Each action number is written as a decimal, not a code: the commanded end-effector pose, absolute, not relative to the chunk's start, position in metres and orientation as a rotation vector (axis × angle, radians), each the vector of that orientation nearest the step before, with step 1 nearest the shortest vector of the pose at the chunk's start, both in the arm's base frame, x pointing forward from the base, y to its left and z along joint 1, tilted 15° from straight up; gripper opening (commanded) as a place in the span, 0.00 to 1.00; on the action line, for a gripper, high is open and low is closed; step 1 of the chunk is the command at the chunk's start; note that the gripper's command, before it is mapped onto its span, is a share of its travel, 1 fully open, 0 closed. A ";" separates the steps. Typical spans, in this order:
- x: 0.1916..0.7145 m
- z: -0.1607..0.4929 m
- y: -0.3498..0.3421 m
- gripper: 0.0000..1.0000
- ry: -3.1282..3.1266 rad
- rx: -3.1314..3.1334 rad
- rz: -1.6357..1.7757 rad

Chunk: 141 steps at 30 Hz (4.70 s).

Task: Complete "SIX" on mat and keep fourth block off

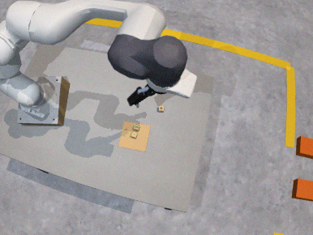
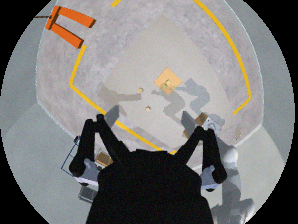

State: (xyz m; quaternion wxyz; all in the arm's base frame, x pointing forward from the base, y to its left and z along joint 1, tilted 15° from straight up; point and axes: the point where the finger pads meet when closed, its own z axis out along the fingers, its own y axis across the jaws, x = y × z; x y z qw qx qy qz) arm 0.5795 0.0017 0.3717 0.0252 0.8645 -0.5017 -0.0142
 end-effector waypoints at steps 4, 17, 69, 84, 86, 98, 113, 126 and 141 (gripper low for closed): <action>0.590 0.353 0.010 1.00 -1.788 2.524 -0.063; 0.603 0.319 0.015 1.00 -2.017 2.306 -0.076; 0.631 0.185 0.034 1.00 -2.603 1.372 -0.028; 0.634 0.142 0.040 1.00 -2.710 1.053 0.019; 0.634 0.142 0.040 1.00 -2.710 1.053 0.019; 0.633 0.106 0.044 1.00 -2.771 0.792 0.067; 0.631 0.067 0.048 1.00 -2.813 0.511 0.127; 0.627 0.033 0.051 1.00 -2.830 0.268 0.186; 0.620 -0.007 0.054 1.00 -2.829 -0.017 0.262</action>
